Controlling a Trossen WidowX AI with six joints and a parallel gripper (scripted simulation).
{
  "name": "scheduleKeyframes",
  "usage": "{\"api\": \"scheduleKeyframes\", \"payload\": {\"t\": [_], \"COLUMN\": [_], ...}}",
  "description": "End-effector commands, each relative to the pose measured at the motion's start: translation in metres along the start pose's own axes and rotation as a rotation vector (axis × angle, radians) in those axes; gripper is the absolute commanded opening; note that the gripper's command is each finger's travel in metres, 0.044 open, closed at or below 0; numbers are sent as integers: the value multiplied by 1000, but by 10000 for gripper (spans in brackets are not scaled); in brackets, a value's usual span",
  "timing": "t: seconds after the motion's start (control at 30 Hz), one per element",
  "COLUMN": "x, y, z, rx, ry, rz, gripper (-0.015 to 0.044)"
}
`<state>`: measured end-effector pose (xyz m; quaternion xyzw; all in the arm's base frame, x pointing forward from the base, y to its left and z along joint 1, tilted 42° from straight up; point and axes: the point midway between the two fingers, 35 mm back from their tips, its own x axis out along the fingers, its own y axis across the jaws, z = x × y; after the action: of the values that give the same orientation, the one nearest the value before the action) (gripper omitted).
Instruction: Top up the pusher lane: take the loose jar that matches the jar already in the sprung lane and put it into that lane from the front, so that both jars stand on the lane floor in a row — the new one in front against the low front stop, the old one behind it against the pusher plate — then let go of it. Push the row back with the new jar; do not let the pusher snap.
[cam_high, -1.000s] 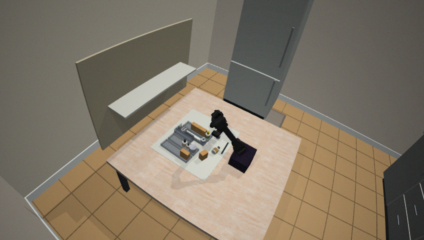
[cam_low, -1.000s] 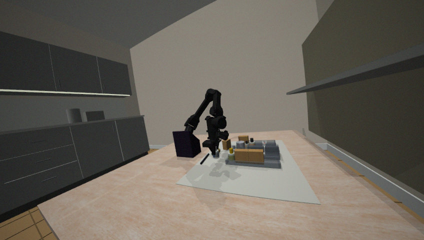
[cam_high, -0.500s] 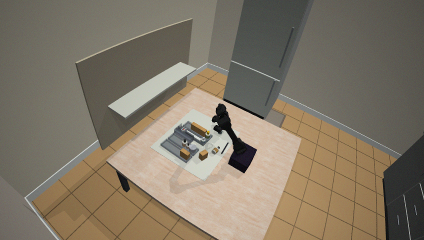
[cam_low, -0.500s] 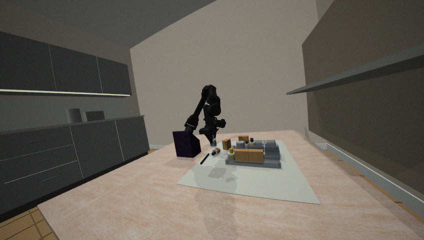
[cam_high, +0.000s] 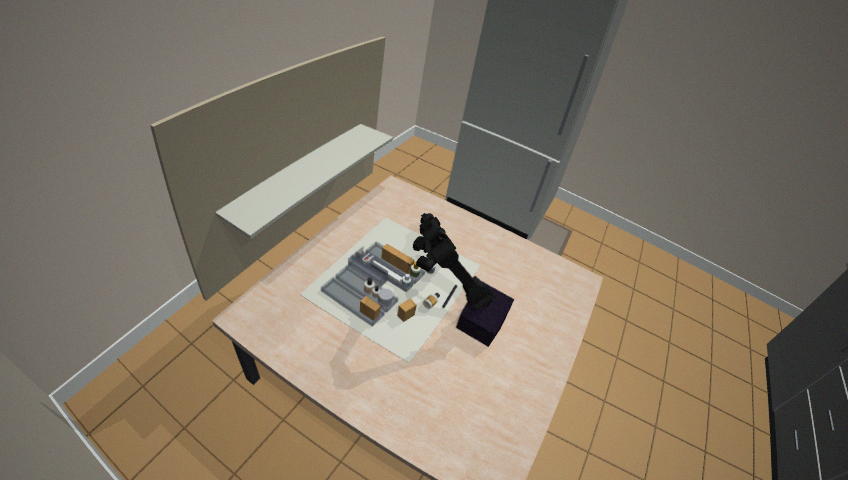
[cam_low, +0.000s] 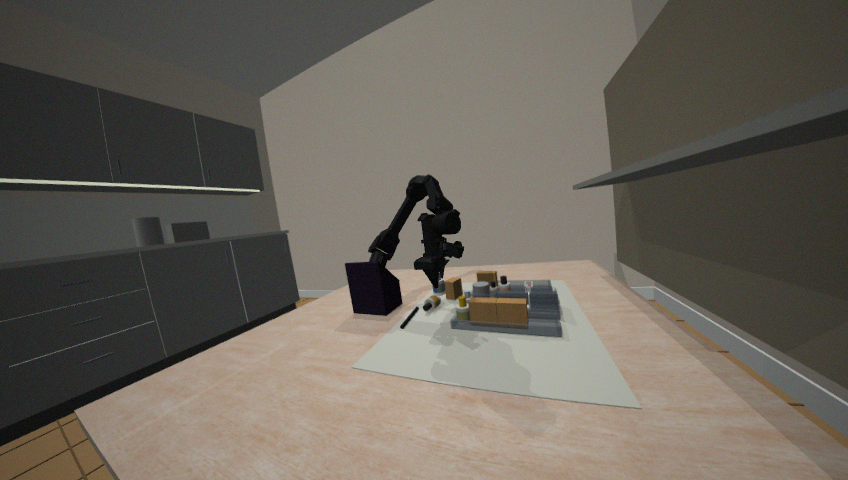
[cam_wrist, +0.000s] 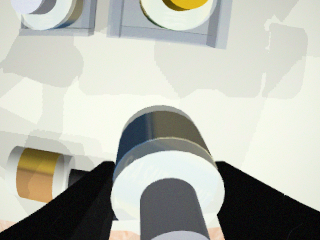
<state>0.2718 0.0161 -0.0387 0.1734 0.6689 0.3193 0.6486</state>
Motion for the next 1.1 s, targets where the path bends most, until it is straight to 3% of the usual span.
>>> {"api": "scheduleKeyframes", "payload": {"t": [0.0,0.37,1.07], "x": [9,32,57], "y": [19,69,71], "z": [10,27,28], "rx": [20,65,66], "ry": [-5,-8,-8], "rz": [2,22,24], "gripper": [0,0,0]}}
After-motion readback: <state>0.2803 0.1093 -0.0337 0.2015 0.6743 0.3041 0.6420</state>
